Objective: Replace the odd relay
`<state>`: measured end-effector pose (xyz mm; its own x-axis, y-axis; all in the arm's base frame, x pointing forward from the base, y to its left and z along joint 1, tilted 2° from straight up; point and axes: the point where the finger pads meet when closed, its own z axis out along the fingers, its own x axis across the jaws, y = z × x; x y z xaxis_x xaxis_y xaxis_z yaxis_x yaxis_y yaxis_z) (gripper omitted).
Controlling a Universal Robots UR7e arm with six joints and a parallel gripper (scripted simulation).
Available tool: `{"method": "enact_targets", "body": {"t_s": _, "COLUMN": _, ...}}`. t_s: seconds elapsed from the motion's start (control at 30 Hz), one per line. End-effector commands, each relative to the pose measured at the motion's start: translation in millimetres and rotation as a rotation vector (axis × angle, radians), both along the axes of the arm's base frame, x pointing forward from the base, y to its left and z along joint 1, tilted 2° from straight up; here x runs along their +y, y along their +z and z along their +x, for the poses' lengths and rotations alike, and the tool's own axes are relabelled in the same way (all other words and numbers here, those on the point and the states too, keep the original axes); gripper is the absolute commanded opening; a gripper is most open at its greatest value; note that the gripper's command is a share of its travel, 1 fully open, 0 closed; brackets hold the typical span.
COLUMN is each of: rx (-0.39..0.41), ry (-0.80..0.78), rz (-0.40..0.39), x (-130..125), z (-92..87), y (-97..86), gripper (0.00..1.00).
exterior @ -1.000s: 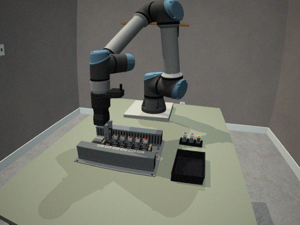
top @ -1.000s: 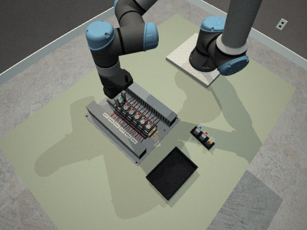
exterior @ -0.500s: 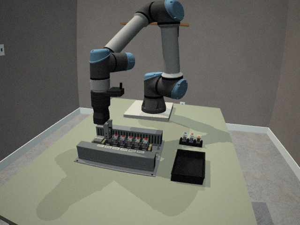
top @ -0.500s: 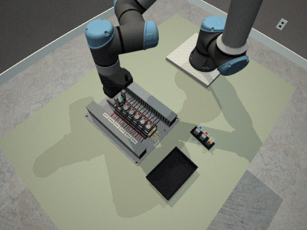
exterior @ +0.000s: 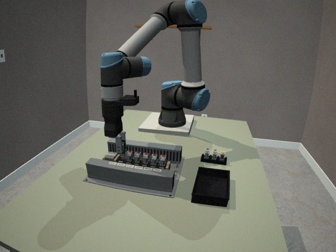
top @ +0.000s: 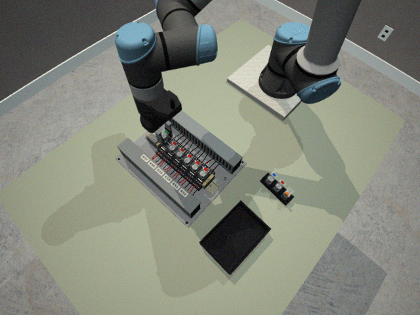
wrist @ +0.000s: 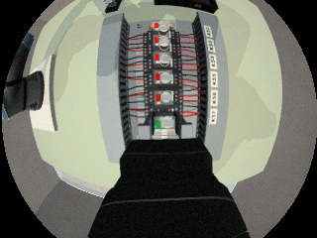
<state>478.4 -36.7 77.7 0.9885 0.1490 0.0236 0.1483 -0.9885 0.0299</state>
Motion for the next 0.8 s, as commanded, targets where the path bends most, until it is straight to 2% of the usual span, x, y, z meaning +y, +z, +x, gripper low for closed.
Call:
{"method": "enact_targets", "body": {"t_s": 0.0, "rx": -0.001, "ry": 0.000, "rz": 0.000, "x": 0, "z": 0.4, "y": 0.4, "gripper": 0.00}}
{"method": "enact_targets", "body": {"t_s": 0.53, "rx": -0.001, "ry": 0.000, "rz": 0.000, "x": 0, "z": 0.4, "y": -0.3, "gripper": 0.00}}
{"method": "enact_targets", "body": {"t_s": 0.7, "rx": -0.001, "ry": 0.000, "rz": 0.000, "x": 1, "z": -1.4, "y": 59.6, "gripper": 0.00}}
{"method": "enact_targets", "body": {"t_s": 0.77, "rx": -0.001, "ry": 0.000, "rz": 0.000, "x": 1, "z": -1.4, "y": 59.6, "gripper": 0.00}}
